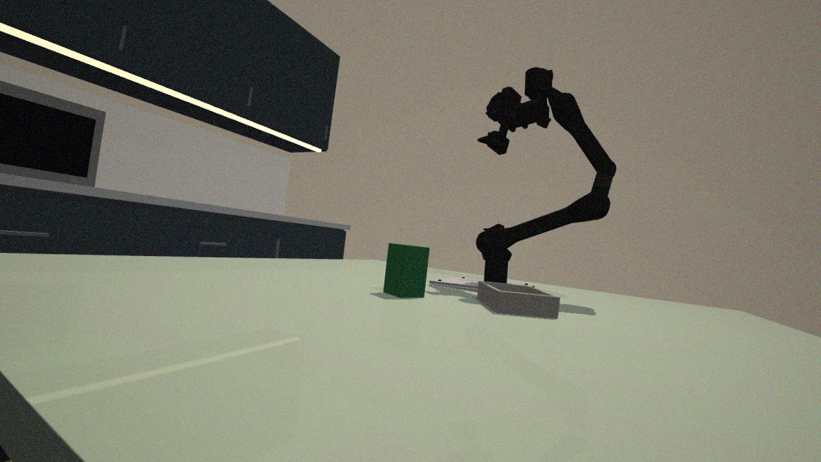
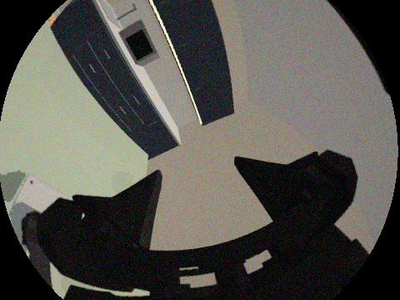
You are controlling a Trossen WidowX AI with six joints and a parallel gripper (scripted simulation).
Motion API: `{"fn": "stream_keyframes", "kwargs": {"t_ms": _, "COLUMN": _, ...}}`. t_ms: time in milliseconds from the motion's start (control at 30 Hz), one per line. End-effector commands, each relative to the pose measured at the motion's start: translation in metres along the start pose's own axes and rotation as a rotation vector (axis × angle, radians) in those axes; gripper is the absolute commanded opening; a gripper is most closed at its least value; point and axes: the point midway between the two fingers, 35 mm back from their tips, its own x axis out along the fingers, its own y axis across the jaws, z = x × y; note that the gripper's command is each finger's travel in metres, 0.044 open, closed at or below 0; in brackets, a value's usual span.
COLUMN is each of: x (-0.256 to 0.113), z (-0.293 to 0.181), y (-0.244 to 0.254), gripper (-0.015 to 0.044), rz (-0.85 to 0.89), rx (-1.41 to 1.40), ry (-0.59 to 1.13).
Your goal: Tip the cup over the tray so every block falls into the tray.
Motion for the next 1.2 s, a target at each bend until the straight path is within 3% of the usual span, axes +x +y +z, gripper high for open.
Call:
{"fn": "stream_keyframes", "kwargs": {"t_ms": 0, "x": 0.018, "z": 0.018, "y": 0.012, "gripper": 0.044, "rz": 0.051, "rx": 0.051, "ry": -0.092}}
{"fn": "stream_keyframes", "kwargs": {"t_ms": 567, "x": 0.061, "z": 0.113, "y": 0.096, "gripper": 0.044, "rz": 0.351, "rx": 0.341, "ry": -0.414}}
{"fn": "stream_keyframes", "kwargs": {"t_ms": 1167, "x": 0.012, "z": 0.199, "y": 0.209, "gripper": 0.044, "rz": 0.763, "rx": 0.552, "ry": -0.641}}
